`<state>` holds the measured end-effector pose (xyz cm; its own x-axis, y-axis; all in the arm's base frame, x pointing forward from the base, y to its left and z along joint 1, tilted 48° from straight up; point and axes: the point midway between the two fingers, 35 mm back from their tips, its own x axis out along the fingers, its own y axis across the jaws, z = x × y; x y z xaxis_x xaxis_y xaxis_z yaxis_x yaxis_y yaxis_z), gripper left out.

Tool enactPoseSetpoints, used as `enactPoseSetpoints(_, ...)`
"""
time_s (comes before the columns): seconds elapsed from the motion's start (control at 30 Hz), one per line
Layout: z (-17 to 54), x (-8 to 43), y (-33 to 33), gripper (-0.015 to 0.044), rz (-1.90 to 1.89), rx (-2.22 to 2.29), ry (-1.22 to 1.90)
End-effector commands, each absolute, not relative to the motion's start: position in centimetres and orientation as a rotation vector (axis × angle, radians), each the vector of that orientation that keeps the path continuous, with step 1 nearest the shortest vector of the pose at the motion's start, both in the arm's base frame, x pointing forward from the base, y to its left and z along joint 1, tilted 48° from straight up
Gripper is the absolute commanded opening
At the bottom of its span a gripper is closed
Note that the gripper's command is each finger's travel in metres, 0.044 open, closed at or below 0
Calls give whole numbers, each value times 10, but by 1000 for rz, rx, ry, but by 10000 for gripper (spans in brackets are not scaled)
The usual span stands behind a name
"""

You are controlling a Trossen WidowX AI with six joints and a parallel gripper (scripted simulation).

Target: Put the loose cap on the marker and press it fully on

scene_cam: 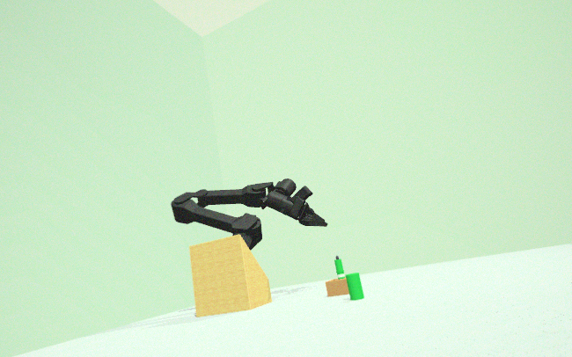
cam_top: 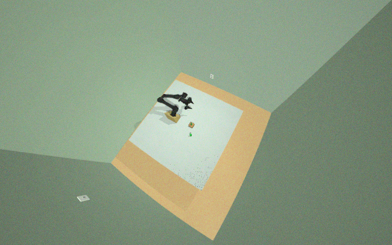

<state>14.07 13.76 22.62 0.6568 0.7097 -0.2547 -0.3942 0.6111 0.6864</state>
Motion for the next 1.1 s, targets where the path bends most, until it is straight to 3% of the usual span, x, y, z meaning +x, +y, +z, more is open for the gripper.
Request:
enactPoseSetpoints(0.0, 226, 142, 138, 374, 671, 634, 555)
enactPoseSetpoints(0.17, 218, 164, 140, 243, 556, 645, 713)
enactPoseSetpoints(0.63, 170, 257, 122, 242, 135, 789, 1179)
enactPoseSetpoints(1.07, 80, 331, 74, 242, -242, 1072, 1570)
